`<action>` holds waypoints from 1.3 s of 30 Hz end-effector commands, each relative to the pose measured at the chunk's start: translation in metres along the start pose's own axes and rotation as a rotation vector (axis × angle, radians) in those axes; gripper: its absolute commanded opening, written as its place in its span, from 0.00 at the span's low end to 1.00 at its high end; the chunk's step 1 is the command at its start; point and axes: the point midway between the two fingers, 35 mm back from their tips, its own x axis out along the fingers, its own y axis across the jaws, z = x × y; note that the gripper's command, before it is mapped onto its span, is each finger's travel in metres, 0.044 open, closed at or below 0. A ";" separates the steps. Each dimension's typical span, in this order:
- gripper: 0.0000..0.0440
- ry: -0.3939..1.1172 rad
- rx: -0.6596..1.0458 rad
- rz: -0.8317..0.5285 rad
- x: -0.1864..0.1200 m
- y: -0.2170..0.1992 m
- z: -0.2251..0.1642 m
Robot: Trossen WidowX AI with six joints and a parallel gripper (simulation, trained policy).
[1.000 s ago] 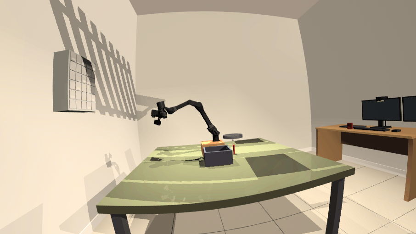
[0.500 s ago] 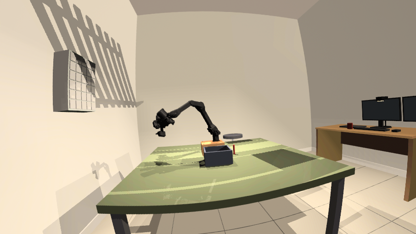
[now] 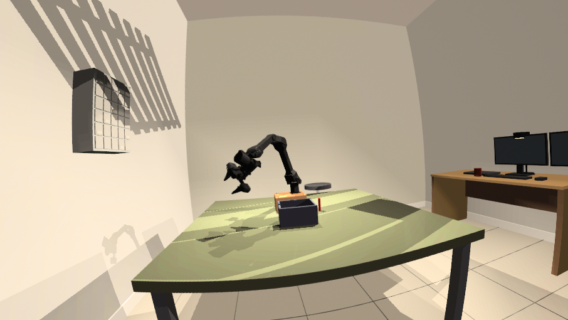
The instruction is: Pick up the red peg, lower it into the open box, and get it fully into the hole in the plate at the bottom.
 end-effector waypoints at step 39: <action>1.00 0.148 -0.075 0.591 -0.321 0.194 -0.206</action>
